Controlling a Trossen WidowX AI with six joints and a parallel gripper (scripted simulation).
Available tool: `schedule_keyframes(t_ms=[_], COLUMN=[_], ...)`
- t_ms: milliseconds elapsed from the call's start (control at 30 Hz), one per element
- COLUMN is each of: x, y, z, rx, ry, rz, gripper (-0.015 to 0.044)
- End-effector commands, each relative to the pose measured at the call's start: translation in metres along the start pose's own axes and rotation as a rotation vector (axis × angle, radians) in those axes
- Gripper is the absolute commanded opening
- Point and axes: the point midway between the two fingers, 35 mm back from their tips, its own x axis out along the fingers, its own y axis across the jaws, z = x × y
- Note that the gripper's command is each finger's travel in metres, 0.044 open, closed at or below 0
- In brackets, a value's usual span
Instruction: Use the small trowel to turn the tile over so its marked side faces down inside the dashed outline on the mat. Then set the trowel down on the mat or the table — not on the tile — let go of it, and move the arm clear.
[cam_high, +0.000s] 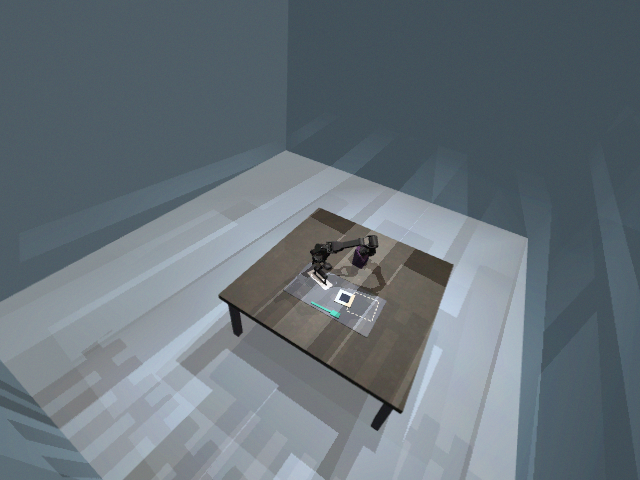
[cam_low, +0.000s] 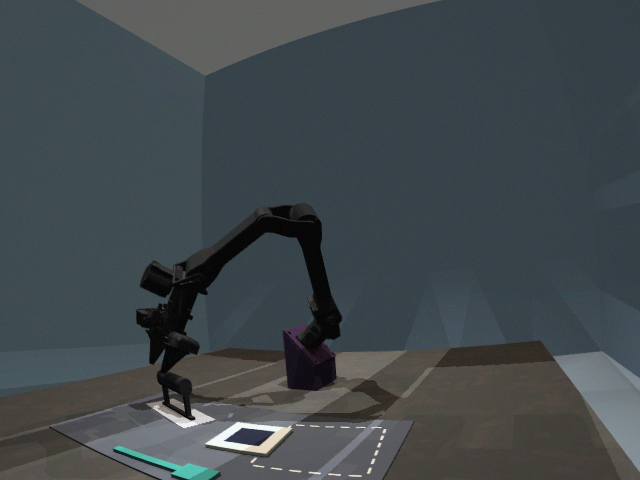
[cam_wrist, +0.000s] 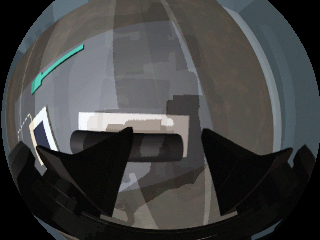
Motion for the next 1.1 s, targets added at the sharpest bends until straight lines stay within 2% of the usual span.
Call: schedule_keyframes(t_ms=[0, 500, 1067], x=[-0.001, -0.002, -0.003], y=[0.002, 0.000, 0.021], z=[0.001, -0.010, -0.029], rx=[0.142, 0.647, 1.129], ry=[-0.052, -0.168, -0.257], rz=[-0.001, 0.027, 0.187], gripper=[0.0300, 0.0300, 0.0300])
